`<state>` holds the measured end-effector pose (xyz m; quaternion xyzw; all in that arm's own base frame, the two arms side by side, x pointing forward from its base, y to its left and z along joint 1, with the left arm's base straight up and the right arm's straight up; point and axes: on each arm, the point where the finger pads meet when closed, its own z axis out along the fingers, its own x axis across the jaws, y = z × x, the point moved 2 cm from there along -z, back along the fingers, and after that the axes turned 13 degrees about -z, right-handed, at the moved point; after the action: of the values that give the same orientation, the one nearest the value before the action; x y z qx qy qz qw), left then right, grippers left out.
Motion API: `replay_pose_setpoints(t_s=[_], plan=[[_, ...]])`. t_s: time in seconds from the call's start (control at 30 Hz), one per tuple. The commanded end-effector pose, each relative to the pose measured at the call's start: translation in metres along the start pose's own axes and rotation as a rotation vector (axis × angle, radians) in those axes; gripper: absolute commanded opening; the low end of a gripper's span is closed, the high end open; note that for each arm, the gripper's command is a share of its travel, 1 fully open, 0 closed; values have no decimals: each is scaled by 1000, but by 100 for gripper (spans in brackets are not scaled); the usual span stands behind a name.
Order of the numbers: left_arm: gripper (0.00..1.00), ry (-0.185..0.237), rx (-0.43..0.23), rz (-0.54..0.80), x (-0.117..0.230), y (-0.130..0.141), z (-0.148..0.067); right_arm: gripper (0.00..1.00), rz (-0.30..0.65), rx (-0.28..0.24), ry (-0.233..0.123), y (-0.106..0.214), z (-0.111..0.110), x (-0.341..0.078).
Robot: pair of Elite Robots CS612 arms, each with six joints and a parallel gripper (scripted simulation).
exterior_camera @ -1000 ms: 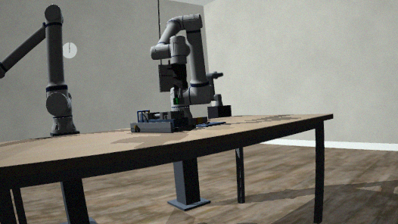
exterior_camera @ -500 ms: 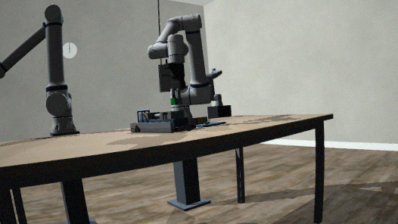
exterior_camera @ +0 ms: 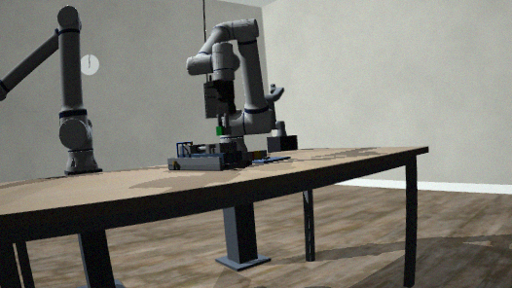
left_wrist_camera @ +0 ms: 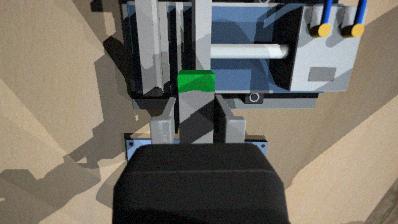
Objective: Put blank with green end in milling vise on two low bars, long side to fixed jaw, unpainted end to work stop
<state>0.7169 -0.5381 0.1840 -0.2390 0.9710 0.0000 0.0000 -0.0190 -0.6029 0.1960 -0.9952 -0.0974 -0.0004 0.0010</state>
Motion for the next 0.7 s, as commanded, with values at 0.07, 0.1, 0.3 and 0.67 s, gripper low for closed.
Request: replay_pose_setpoints(t_s=[0.07,0.1,0.3,0.67], plan=[[0,-1,2,0,-3,-16,-1,100,0,-2,-1,1,-1,0],[0,-1,2,0,-3,-19,-1,100,0,-2,-1,1,-1,0],[0,-1,2,0,-6,-37,-1,100,0,-2,-1,1,-1,0],[0,-1,2,0,-8,-51,0,100,0,-2,-1,1,-1,0]])
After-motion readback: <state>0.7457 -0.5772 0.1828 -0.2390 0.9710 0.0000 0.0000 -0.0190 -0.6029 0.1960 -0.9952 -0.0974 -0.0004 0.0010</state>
